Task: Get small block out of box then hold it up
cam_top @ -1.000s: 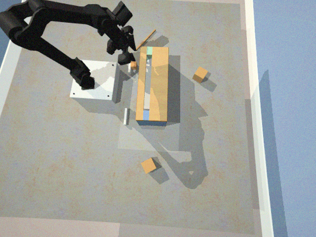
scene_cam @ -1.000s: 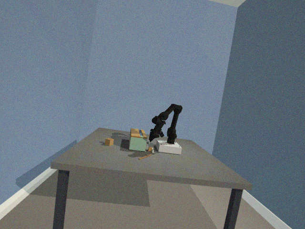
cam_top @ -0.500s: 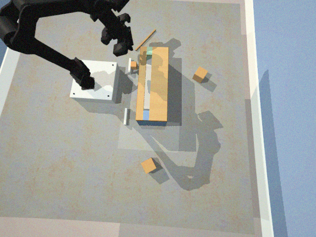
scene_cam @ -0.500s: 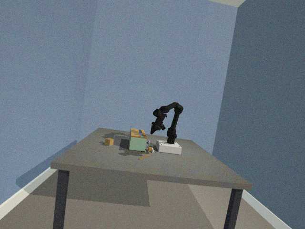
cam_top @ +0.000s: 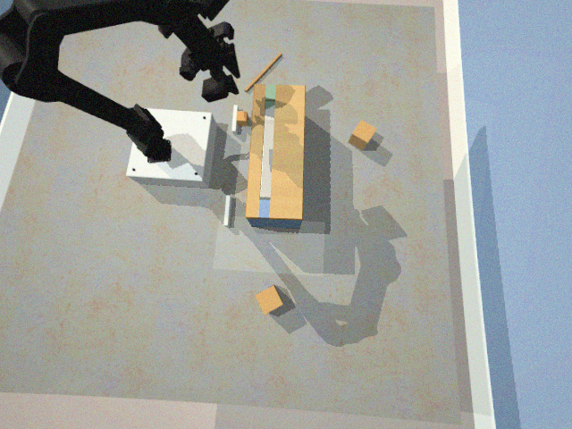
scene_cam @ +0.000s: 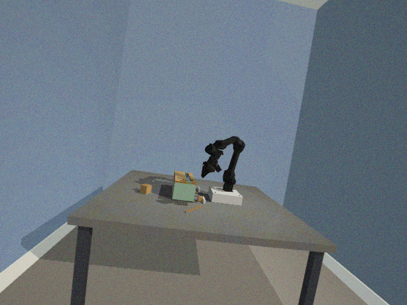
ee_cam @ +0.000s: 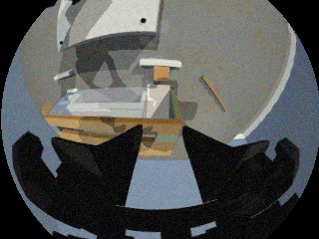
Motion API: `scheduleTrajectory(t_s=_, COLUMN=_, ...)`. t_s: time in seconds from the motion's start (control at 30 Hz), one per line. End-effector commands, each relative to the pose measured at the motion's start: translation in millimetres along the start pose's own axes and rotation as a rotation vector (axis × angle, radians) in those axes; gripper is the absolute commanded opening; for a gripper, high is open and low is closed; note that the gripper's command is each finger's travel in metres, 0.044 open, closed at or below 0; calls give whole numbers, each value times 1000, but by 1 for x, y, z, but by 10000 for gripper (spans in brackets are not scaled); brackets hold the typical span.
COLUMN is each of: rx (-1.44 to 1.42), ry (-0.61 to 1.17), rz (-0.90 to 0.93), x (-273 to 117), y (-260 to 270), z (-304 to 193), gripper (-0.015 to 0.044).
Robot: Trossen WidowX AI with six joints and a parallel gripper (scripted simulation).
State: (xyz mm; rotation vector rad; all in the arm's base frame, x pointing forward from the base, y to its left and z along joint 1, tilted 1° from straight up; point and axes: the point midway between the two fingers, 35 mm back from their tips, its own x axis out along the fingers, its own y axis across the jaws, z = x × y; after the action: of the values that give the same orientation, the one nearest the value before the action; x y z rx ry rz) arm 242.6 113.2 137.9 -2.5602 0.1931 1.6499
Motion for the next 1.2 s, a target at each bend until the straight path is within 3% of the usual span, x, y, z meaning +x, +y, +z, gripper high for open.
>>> scheduleTrajectory(t_s=0.0, rx=-3, ry=2, rz=1, x=7, y=2, z=4, gripper=285)
scheduleTrajectory(t_s=0.27, rx=-4, ry=2, rz=1, x=89, y=2, z=40, gripper=285)
scheduleTrajectory(t_s=1.17, rx=-18, ry=-213, rz=14, x=120, y=1, z=53, gripper=285)
